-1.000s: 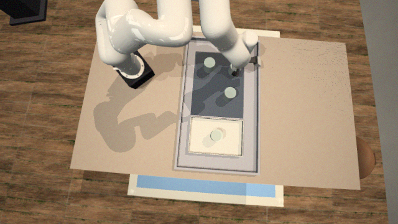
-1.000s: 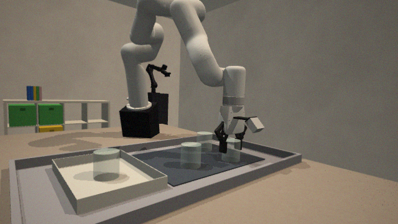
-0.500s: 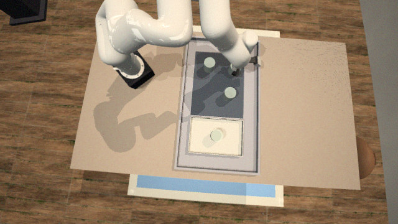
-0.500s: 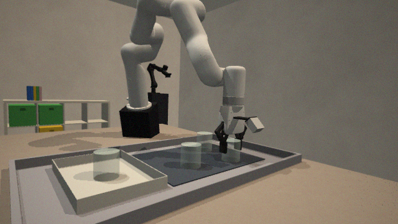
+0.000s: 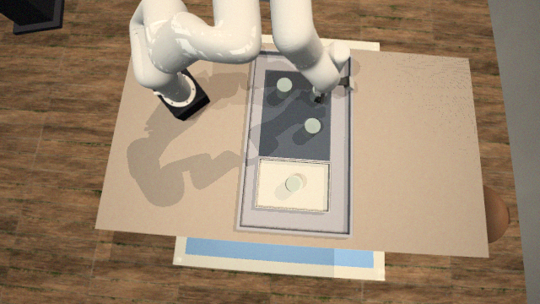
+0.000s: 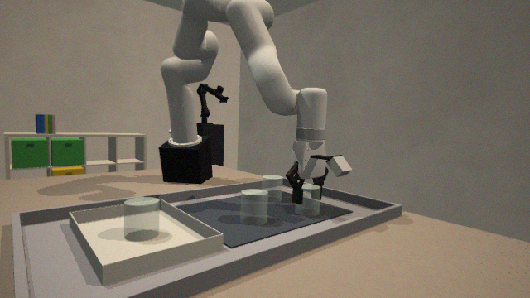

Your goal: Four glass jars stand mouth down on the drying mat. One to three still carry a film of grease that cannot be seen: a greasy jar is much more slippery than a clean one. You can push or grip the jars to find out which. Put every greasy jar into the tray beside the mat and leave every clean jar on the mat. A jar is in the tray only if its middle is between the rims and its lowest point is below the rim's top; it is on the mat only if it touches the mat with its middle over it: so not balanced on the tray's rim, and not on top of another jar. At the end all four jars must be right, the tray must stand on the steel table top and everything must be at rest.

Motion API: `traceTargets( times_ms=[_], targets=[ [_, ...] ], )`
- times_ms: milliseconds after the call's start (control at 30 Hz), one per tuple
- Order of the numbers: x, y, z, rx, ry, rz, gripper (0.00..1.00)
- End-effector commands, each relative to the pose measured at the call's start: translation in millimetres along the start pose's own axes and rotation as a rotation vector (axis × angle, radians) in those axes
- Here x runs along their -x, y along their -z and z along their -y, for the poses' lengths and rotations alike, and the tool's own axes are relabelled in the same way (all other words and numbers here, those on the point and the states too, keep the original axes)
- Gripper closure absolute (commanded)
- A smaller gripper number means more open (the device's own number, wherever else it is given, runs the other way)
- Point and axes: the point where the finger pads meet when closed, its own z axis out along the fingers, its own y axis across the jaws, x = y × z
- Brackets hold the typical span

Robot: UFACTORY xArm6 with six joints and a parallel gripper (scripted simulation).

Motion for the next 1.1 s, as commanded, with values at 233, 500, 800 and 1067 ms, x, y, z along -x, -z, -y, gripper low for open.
traceTargets(
  times_ms=[233, 500, 800, 1067],
  targets=[
    [-1.8, 1.7, 0.3, -0.001, 0.0, -0.004, 0.24],
    [-1.8, 1.7, 0.3, -0.001, 0.0, -0.004, 0.24],
    [-1.8, 1.7, 0.3, -0.001, 0.0, -0.004, 0.27],
    [-1.8, 1.7, 0.3, -0.001, 0.0, -0.004, 0.27]
  ],
)
